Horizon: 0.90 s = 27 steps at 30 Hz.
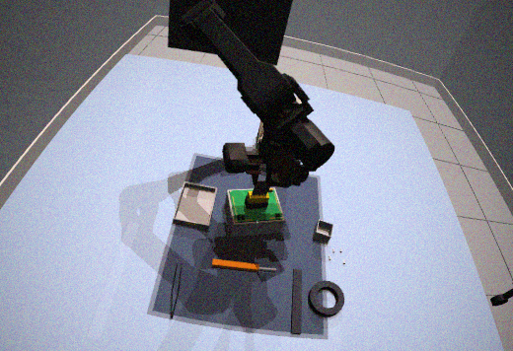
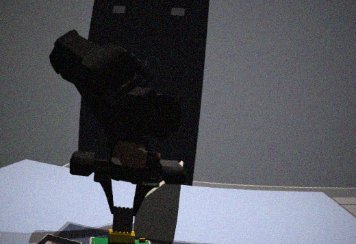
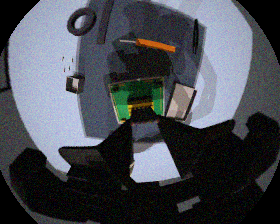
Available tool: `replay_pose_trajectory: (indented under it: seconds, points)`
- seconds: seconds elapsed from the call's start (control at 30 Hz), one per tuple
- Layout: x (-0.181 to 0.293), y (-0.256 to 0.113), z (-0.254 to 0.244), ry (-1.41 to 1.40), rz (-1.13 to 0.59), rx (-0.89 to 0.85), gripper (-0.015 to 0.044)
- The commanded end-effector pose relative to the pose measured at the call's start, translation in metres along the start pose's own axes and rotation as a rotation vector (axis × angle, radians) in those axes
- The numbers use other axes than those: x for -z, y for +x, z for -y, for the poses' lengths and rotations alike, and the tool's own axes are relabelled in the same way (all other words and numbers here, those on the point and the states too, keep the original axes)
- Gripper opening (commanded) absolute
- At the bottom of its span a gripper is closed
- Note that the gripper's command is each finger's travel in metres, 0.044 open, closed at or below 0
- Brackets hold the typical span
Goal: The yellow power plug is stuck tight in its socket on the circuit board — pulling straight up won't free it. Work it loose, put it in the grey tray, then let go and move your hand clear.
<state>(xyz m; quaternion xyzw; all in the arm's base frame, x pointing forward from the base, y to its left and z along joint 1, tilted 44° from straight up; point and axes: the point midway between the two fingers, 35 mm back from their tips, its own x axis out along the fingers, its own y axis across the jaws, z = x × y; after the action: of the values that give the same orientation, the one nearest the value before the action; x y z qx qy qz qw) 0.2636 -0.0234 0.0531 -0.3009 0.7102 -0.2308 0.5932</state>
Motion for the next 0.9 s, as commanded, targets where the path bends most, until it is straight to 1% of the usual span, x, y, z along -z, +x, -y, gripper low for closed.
replay_pose_trajectory:
  seconds: [0.0,0.07,0.23,0.3,0.6,0.63,0.87]
  points:
    - [-0.001,-0.015,0.002,-0.005,0.027,-0.020,0.0000]
    - [-0.001,-0.015,0.002,-0.005,0.027,-0.020,0.0000]
    - [-0.001,0.005,0.001,-0.004,0.027,-0.019,0.0000]
    - [-0.001,0.006,0.001,-0.004,0.027,-0.019,0.0000]
    - [-0.001,0.006,0.001,-0.004,0.027,-0.019,0.0236]
    - [-0.001,0.006,0.001,-0.004,0.027,-0.019,0.0250]
    - [-0.001,0.007,0.001,-0.004,0.027,-0.019,0.0250]
